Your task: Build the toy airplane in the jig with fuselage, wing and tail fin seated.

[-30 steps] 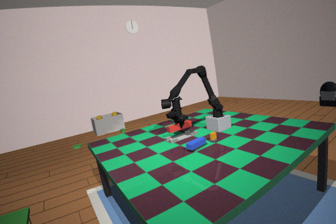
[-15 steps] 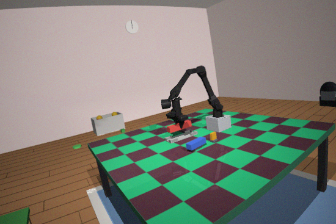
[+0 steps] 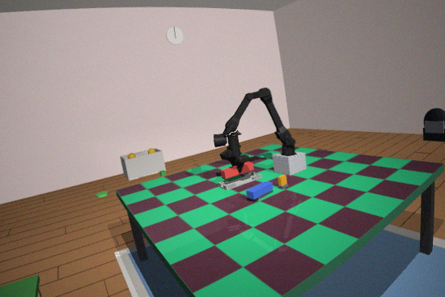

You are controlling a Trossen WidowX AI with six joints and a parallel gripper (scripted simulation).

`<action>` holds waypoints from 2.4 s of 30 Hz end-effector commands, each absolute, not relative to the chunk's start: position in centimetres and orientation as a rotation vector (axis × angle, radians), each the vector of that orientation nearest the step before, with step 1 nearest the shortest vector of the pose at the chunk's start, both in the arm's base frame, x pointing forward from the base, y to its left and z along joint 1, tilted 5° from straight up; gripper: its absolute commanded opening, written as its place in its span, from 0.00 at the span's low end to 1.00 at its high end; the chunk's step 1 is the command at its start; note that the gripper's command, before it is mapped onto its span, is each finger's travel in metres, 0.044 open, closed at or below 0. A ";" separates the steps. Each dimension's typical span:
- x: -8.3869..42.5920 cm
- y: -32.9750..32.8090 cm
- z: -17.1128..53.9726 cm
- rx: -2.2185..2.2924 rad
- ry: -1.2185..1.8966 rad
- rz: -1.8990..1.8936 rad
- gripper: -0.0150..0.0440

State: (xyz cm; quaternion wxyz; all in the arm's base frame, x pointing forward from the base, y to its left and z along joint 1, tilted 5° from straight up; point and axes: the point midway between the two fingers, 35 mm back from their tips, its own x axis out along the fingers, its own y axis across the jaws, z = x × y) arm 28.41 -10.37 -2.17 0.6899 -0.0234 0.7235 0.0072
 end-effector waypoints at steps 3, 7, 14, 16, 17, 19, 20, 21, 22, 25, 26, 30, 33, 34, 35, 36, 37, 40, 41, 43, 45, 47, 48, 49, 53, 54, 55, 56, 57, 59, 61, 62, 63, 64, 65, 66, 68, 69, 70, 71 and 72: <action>28.2 -10.5 -3.3 -0.058 1.623 0.016 0.58; 28.2 -10.5 -3.9 -0.058 1.623 0.016 0.58; 28.0 -10.5 -4.9 -0.058 1.623 0.016 0.58; 28.0 -10.5 -4.9 -0.058 1.623 0.016 0.58; 28.0 -10.5 -4.9 -0.058 1.623 0.016 0.58; 28.1 -10.5 -4.7 -0.052 1.621 0.017 0.56; 28.1 -10.5 -4.7 -0.052 1.621 0.017 0.55; 28.1 -10.5 -4.7 -0.052 1.621 0.017 0.54; 28.1 -10.5 -4.7 -0.052 1.621 0.017 0.53; 28.1 -10.5 -4.7 -0.052 1.621 0.017 0.46; 28.1 -10.5 -4.7 -0.052 1.621 0.017 0.42; 28.1 -10.5 -4.7 -0.052 1.621 0.017 0.33; 28.1 -10.5 -4.7 -0.052 1.621 0.017 0.46; 28.1 -10.5 -4.7 -0.052 1.621 0.017 0.51; 28.1 -10.5 -4.7 -0.052 1.621 0.017 0.55; 28.1 -10.5 -4.7 -0.052 1.621 0.017 0.59; 28.1 -10.5 -4.7 -0.052 1.621 0.017 0.64; 28.1 -10.5 -4.7 -0.052 1.621 0.017 0.77; 28.1 -10.5 -4.7 -0.052 1.621 0.017 0.82; 28.1 -10.5 -4.7 -0.052 1.621 0.017 0.91; 28.1 -10.5 -4.7 -0.052 1.621 0.017 0.99; 28.1 -10.5 -4.7 -0.052 1.621 0.017 1.00; 28.1 -10.5 -4.7 -0.052 1.621 0.017 1.00; 28.1 -10.5 -4.7 -0.052 1.621 0.017 1.00; 28.1 -10.5 -4.7 -0.052 1.621 0.017 1.00; 28.1 -10.5 -4.7 -0.052 1.621 0.017 1.00; 28.2 -10.5 -4.4 -0.052 1.621 0.017 1.00; 28.4 -10.5 -3.6 -0.052 1.621 0.017 1.00; 28.6 -10.5 -2.2 -0.053 1.621 0.017 1.00; 29.0 -10.4 1.4 -0.055 1.621 0.016 1.00; 28.9 -10.3 4.7 -0.057 1.622 0.016 1.00; 28.8 -10.2 5.6 -0.058 1.622 0.016 1.00; 28.7 -10.2 5.9 -0.058 1.622 0.016 1.00; 28.7 -10.2 5.9 -0.058 1.622 0.016 1.00; 28.9 -10.2 5.9 -0.058 1.622 0.016 1.00; 29.1 -10.2 5.9 -0.058 1.621 0.016 1.00; 29.2 -10.3 5.9 -0.058 1.621 0.016 1.00; 29.2 -10.3 5.9 -0.058 1.621 0.016 1.00; 29.3 -10.3 5.9 -0.070 1.621 0.029 1.00; 29.3 -10.3 5.8 -0.106 1.621 0.067 1.00; 29.4 -10.3 5.7 -0.161 1.619 0.124 1.00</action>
